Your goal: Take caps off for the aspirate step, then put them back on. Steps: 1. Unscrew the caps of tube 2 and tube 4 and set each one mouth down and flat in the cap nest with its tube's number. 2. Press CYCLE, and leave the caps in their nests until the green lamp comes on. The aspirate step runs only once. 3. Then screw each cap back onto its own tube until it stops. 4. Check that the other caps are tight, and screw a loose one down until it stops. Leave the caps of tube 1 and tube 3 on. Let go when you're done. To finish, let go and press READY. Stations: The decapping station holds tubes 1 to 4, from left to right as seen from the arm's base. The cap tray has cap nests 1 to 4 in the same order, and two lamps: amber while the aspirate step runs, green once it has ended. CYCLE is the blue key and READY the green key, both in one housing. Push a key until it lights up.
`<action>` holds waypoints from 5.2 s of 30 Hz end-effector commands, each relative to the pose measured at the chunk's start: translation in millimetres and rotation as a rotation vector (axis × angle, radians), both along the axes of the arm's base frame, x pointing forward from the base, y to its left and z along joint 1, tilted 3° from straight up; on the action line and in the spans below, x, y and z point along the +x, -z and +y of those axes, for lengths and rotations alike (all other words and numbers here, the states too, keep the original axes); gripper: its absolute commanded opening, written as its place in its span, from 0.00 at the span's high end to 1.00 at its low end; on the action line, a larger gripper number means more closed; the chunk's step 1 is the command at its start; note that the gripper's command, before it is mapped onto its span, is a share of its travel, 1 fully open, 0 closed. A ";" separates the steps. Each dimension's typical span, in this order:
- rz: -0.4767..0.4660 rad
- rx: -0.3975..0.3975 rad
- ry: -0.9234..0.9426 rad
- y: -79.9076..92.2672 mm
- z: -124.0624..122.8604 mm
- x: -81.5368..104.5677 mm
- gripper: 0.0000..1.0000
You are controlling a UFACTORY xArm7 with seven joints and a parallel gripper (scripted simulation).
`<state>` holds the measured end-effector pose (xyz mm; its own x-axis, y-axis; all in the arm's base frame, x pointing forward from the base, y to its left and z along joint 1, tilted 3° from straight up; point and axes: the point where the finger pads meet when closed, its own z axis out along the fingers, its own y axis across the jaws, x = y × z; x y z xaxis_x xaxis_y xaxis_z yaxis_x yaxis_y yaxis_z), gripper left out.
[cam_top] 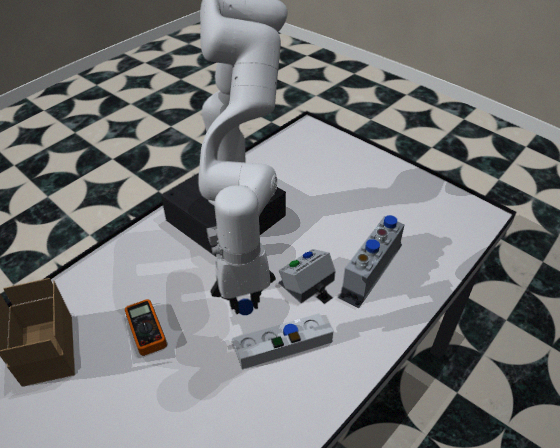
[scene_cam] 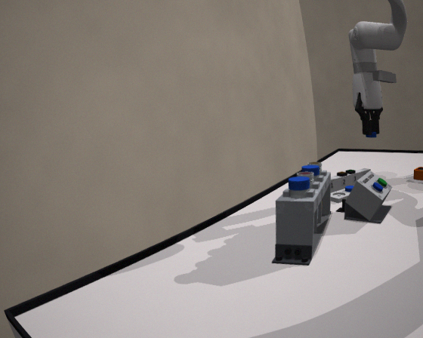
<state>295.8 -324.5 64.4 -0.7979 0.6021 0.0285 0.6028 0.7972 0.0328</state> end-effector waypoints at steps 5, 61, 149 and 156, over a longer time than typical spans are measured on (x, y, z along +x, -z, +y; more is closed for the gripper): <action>-0.004 -0.002 0.001 18.4 -1.4 0.7 1.00; -0.003 -0.002 0.002 135.9 3.4 0.4 1.00; 0.049 -0.002 1.206 27.9 182.3 -5.4 1.00; 0.049 -0.001 1.206 34.3 223.4 -6.8 1.00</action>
<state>289.2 -128.2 33.4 0.2716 0.9592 0.0789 0.9624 -0.2708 -0.0208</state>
